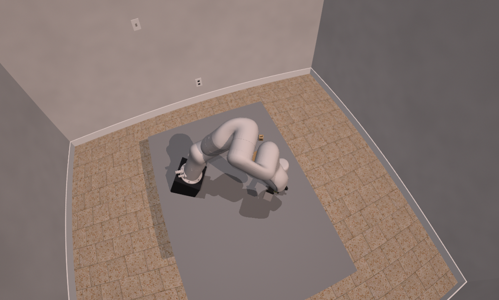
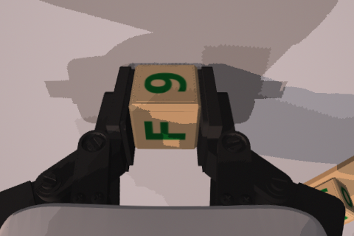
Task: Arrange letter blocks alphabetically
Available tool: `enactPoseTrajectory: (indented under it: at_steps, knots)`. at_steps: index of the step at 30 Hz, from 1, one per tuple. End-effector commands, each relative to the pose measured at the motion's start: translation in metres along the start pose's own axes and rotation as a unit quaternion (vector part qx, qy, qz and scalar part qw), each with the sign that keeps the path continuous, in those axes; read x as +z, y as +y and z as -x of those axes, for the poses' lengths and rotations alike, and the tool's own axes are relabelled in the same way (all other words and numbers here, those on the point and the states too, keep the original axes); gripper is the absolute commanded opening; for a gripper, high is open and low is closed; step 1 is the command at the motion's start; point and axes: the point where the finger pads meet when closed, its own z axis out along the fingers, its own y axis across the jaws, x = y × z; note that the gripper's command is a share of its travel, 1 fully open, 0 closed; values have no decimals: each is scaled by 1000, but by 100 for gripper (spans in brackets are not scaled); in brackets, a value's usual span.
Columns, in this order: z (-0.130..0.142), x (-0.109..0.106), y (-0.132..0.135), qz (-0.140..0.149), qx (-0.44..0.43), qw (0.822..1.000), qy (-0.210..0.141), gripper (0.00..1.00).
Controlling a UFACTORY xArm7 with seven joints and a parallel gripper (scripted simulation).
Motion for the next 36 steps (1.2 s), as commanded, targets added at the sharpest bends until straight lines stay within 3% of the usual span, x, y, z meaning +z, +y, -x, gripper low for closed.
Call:
enactPoseTrajectory:
  at_steps: [1,36]
  knots:
    - [0,-4,-1,-1,0,1000,0,27]
    - [0,-56,-1,-1,0,1000,0,27]
